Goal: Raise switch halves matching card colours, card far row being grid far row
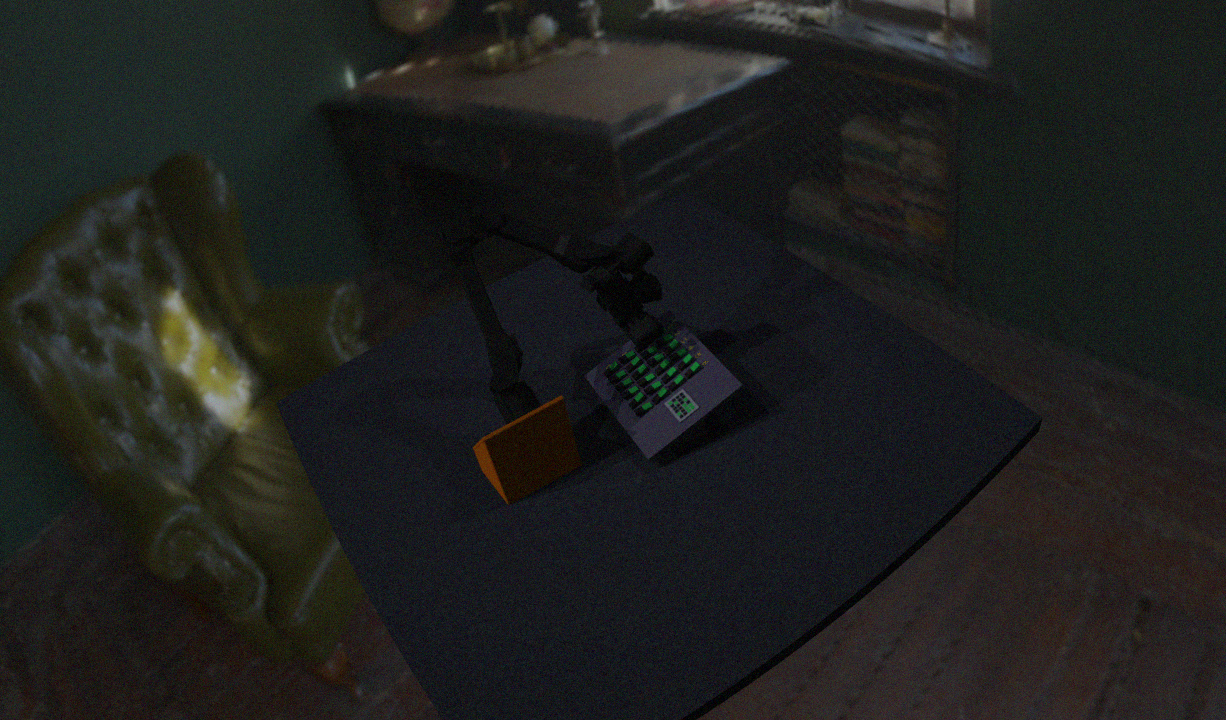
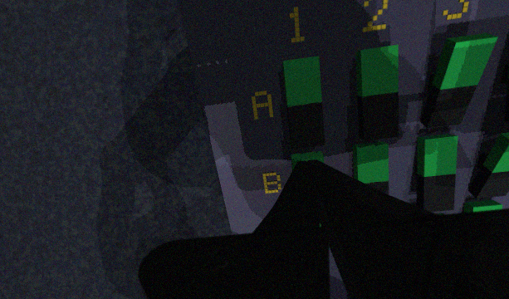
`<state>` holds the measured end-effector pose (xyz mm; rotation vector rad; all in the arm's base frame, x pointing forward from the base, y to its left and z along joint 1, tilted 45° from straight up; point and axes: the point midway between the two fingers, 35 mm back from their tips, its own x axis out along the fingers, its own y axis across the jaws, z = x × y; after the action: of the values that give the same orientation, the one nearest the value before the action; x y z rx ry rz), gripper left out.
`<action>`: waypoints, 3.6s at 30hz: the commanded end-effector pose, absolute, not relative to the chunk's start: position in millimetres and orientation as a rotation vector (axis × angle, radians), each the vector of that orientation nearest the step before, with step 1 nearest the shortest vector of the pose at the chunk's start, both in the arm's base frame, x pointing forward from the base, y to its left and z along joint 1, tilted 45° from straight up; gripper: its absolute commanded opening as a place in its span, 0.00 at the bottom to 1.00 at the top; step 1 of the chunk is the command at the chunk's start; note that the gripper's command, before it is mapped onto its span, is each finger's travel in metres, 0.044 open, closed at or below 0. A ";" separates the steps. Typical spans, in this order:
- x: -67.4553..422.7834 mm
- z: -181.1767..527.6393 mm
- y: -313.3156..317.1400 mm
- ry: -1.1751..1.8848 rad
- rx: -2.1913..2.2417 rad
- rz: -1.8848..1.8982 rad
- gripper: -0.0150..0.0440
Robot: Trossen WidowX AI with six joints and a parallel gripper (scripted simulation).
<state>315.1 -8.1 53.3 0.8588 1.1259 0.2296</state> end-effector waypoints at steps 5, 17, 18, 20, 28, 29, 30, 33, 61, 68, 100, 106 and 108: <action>314.6 51.0 -6.3 1.132 0.860 0.227 0.25; 285.3 93.7 -41.1 1.112 0.859 0.213 0.25; 283.8 95.5 -42.3 1.111 0.859 0.213 0.25; 283.8 95.5 -42.3 1.111 0.859 0.213 0.25; 243.3 55.1 -59.7 1.115 0.857 0.209 0.25; 237.0 49.8 -61.0 1.114 0.858 0.210 0.25; 234.8 48.1 -61.3 1.114 0.858 0.211 0.25; 234.8 48.1 -61.3 1.114 0.858 0.211 0.25; 257.4 15.5 -35.1 1.136 0.858 0.224 0.25; 262.4 8.2 -29.2 1.136 0.859 0.225 0.25; 263.0 7.2 -28.4 1.136 0.859 0.225 0.25; 263.4 6.7 -28.0 1.136 0.859 0.225 0.25; 263.5 6.5 -27.8 1.136 0.859 0.225 0.25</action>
<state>264.1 -28.8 7.9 0.8577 1.1302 0.2277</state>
